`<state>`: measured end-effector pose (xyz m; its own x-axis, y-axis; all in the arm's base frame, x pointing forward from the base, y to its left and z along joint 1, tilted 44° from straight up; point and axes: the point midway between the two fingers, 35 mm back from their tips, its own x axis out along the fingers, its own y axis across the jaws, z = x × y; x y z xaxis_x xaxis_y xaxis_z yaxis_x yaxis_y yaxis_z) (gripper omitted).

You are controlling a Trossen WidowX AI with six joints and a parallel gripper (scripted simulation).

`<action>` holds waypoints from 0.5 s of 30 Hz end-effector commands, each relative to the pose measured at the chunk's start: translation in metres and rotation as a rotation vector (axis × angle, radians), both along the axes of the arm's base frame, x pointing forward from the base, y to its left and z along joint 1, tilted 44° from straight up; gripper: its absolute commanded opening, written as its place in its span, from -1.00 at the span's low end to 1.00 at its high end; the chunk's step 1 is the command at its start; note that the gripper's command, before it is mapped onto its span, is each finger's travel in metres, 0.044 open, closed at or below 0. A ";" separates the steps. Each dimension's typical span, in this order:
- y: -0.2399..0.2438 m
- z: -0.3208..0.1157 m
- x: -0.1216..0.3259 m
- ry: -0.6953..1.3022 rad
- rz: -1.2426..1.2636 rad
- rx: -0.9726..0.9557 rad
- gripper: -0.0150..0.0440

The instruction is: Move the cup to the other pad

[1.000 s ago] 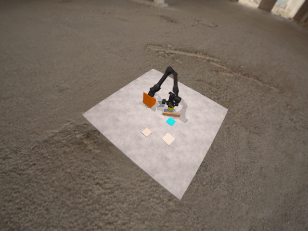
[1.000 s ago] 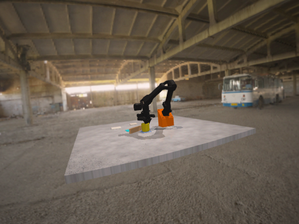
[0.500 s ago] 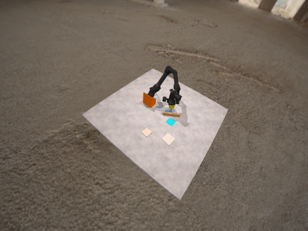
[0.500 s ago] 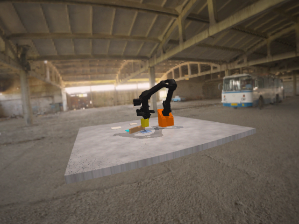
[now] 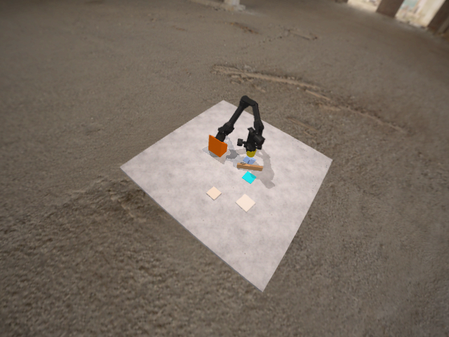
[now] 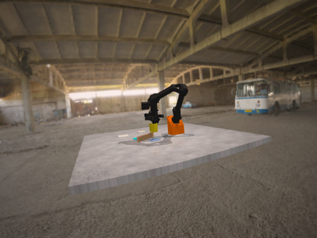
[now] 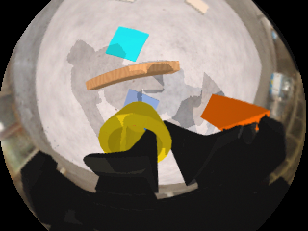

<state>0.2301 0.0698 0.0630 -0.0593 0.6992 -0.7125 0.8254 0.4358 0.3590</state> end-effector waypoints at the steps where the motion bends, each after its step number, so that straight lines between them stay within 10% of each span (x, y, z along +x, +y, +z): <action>1: 0.000 -0.001 0.000 0.001 -0.002 0.000 -0.49; 15: -0.003 -0.004 0.004 0.000 -0.001 -0.002 -0.49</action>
